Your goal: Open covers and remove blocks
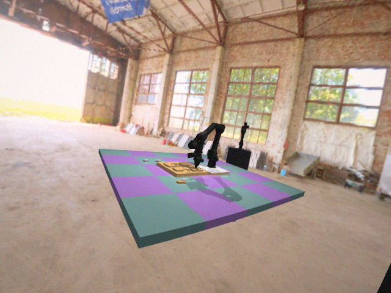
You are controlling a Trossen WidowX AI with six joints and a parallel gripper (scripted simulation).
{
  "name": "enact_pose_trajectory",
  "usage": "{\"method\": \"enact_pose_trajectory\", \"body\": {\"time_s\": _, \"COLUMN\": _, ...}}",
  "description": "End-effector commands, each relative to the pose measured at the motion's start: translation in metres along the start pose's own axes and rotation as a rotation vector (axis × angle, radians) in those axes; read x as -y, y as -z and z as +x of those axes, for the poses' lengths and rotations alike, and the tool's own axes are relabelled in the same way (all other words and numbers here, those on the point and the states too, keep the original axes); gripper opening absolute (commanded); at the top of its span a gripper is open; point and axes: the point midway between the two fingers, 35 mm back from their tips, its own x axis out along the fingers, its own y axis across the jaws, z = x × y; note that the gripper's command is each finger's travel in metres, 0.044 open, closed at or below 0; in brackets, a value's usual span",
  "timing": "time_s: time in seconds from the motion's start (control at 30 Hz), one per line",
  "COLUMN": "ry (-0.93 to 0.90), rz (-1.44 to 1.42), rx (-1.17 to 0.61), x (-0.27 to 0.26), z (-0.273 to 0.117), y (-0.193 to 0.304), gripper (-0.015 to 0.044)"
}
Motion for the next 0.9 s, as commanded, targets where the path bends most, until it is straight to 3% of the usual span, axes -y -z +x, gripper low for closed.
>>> {"method": "enact_pose_trajectory", "body": {"time_s": 0.0, "ry": 0.005, "rz": 0.003, "rx": -0.006, "x": 0.001, "z": 0.001, "y": 0.002, "gripper": 0.0000}}
{"method": "enact_pose_trajectory", "body": {"time_s": 0.63, "ry": 0.004, "rz": 0.002, "rx": -0.004, "x": 0.001, "z": -0.012, "y": -0.002, "gripper": 0.0000}}
{"method": "enact_pose_trajectory", "body": {"time_s": 0.8, "ry": 0.005, "rz": 0.004, "rx": -0.008, "x": 0.001, "z": -0.022, "y": -0.003, "gripper": 0.0131}}
{"method": "enact_pose_trajectory", "body": {"time_s": 0.87, "ry": 0.005, "rz": 0.004, "rx": -0.007, "x": 0.000, "z": -0.030, "y": -0.003, "gripper": 0.0144}}
